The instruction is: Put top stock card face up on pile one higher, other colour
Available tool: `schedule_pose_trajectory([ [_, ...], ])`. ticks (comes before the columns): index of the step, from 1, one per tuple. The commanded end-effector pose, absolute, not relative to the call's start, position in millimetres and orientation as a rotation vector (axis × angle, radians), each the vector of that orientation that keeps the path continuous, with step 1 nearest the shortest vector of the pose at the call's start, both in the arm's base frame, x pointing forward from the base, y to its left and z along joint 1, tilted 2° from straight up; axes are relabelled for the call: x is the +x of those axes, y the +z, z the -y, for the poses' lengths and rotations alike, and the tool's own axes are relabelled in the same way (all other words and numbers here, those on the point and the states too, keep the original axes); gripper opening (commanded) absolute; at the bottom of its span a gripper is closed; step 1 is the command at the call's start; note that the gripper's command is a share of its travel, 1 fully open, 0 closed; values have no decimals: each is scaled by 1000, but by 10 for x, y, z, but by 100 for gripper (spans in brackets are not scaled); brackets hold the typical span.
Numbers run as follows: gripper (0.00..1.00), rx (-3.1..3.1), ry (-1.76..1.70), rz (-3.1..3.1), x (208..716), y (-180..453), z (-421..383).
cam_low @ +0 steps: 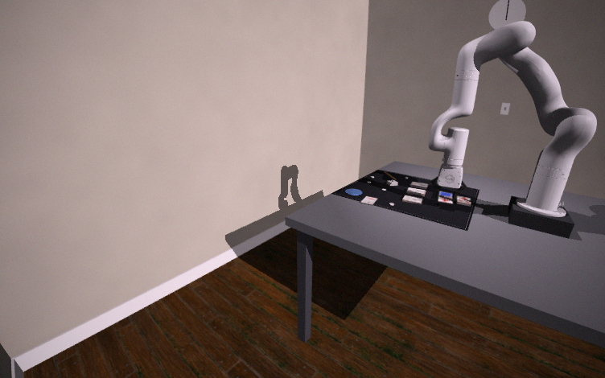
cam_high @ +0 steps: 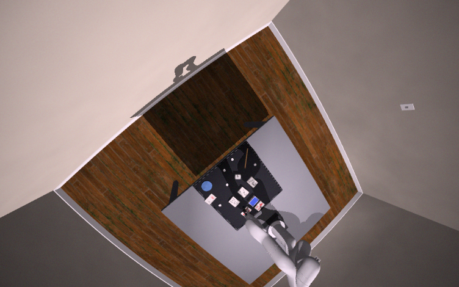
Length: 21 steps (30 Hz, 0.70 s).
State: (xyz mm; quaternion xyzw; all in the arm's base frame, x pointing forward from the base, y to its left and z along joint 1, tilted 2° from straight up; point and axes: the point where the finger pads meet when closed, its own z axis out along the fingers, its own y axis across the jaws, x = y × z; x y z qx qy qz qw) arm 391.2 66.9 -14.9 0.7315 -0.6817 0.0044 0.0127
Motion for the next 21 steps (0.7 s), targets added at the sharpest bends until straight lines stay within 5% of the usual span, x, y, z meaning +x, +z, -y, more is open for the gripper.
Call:
schedule_pose_trajectory([
  [1,63,2292,12,2110,3962,-109,-677],
  [21,63,2434,9,1943,4095,-101,-688],
])
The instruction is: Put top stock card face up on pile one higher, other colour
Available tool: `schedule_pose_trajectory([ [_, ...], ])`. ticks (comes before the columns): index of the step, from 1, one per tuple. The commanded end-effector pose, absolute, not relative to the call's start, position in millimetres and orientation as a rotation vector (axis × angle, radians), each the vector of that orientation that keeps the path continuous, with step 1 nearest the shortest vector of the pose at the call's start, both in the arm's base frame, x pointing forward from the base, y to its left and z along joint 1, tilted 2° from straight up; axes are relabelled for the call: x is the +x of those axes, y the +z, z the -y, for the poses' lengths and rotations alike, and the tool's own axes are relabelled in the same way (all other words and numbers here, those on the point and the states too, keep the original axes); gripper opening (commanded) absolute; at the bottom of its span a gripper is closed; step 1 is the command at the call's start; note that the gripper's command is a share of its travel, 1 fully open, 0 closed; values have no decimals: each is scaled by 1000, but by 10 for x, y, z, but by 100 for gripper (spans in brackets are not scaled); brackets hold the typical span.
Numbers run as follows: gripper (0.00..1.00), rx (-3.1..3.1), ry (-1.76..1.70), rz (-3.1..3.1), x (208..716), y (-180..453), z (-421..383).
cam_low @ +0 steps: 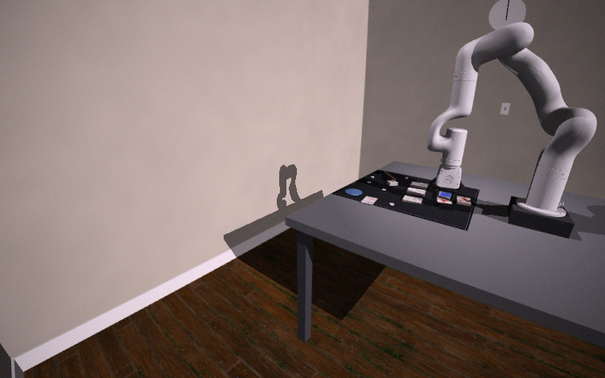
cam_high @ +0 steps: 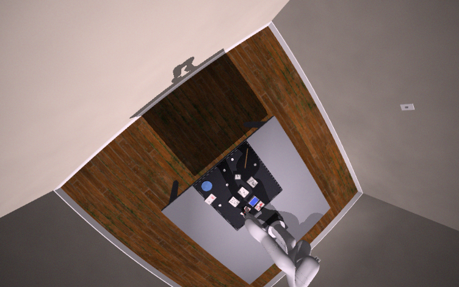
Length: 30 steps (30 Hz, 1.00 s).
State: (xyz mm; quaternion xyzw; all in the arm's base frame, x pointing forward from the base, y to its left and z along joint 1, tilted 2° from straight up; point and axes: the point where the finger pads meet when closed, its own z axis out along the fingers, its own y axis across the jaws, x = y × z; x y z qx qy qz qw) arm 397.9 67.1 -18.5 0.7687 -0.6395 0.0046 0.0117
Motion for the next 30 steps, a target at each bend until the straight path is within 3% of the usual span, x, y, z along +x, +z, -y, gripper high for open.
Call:
schedule_pose_trajectory([
  [1,63,2434,9,1943,4095,-101,-688],
  [30,63,2883,-3,1177,4638,-68,-729],
])
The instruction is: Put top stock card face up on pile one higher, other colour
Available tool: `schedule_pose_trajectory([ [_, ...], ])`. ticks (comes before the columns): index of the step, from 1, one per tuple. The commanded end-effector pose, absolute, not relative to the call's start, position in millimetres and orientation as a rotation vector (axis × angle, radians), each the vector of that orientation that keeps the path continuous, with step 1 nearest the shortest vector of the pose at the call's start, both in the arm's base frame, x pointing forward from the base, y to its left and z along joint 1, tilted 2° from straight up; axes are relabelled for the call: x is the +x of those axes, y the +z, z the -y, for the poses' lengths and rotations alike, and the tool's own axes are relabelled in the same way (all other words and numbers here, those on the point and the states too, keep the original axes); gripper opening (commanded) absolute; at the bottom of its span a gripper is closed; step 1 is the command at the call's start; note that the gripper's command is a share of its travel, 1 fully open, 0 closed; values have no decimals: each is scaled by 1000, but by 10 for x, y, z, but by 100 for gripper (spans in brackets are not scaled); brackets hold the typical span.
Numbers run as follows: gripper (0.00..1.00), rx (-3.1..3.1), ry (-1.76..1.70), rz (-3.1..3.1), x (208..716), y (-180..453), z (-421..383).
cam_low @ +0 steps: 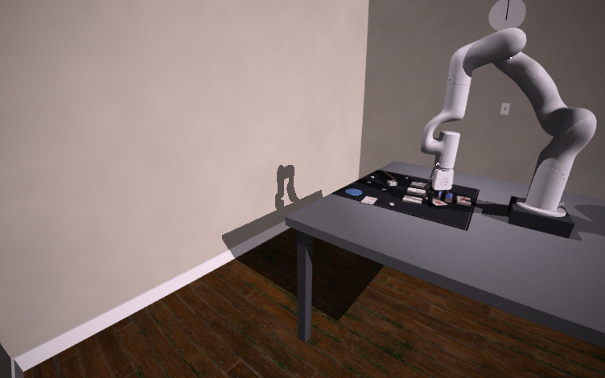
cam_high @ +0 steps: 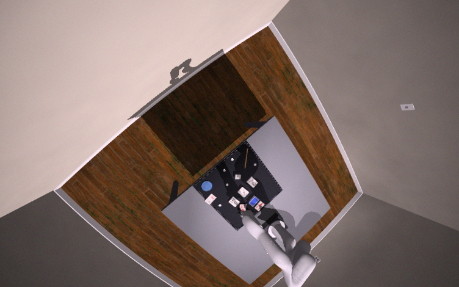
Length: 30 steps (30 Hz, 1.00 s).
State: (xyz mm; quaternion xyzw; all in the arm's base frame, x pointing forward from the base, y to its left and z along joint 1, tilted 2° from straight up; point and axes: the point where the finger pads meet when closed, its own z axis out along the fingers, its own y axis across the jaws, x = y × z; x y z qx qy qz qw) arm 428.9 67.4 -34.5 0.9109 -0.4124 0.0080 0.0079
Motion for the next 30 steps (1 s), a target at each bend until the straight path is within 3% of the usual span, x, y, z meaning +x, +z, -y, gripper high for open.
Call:
schedule_pose_trajectory([
  [1,63,2903,-4,1129,4670,-66,-731],
  [30,63,3100,-15,318,5179,-35,-769],
])
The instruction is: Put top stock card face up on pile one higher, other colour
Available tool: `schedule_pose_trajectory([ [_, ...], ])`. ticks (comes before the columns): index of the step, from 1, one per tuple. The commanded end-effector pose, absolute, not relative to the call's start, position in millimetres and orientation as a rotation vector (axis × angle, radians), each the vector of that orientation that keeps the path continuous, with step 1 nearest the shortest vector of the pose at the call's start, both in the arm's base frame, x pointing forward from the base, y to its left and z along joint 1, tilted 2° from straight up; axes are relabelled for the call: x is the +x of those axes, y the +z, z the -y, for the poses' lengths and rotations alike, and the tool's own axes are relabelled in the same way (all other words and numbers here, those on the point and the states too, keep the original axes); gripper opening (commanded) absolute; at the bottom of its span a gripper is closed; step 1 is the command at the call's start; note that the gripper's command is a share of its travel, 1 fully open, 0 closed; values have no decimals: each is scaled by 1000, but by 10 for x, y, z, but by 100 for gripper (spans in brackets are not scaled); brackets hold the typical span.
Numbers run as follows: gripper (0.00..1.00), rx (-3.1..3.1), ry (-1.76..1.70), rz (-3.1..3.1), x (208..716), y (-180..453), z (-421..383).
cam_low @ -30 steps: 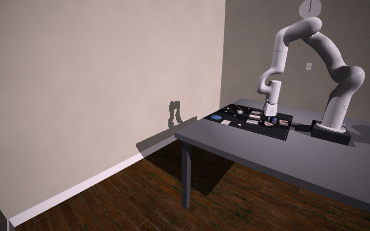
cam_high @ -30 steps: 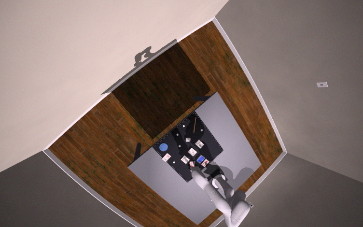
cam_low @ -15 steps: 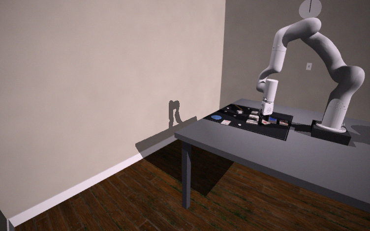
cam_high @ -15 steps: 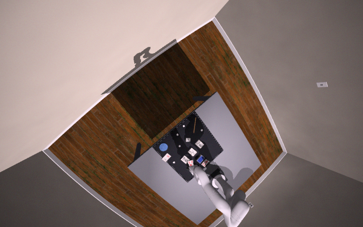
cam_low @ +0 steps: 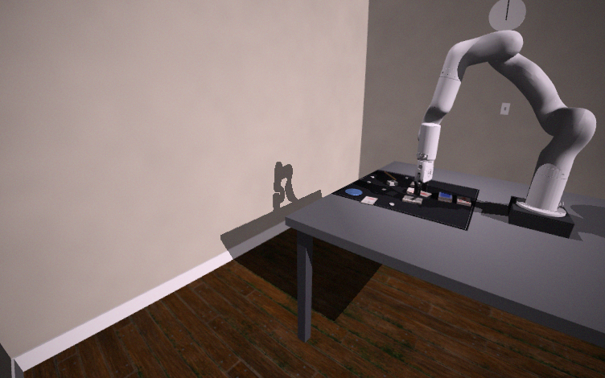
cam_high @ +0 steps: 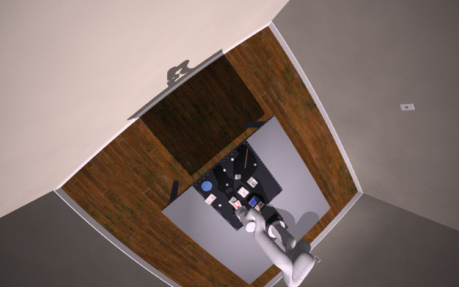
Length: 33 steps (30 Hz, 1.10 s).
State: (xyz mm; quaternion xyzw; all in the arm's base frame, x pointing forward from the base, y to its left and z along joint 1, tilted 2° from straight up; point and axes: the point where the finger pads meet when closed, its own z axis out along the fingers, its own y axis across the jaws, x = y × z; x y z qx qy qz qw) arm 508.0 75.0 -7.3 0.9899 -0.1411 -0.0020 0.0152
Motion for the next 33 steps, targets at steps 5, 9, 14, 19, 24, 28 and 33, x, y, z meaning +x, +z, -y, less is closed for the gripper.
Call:
schedule_pose_trajectory([
  [5,63,3111,-17,180,5263,-30,-776],
  [9,63,3114,-18,117,5302,-27,-779],
  [14,63,3116,-18,56,5339,-25,-781],
  [19,63,3117,-19,13,5365,-23,-783],
  [24,63,3117,-19,-3,5375,-23,-784],
  [28,63,3117,-19,-5,5376,-23,-784],
  [33,63,3117,-19,-5,5376,-23,-784],
])
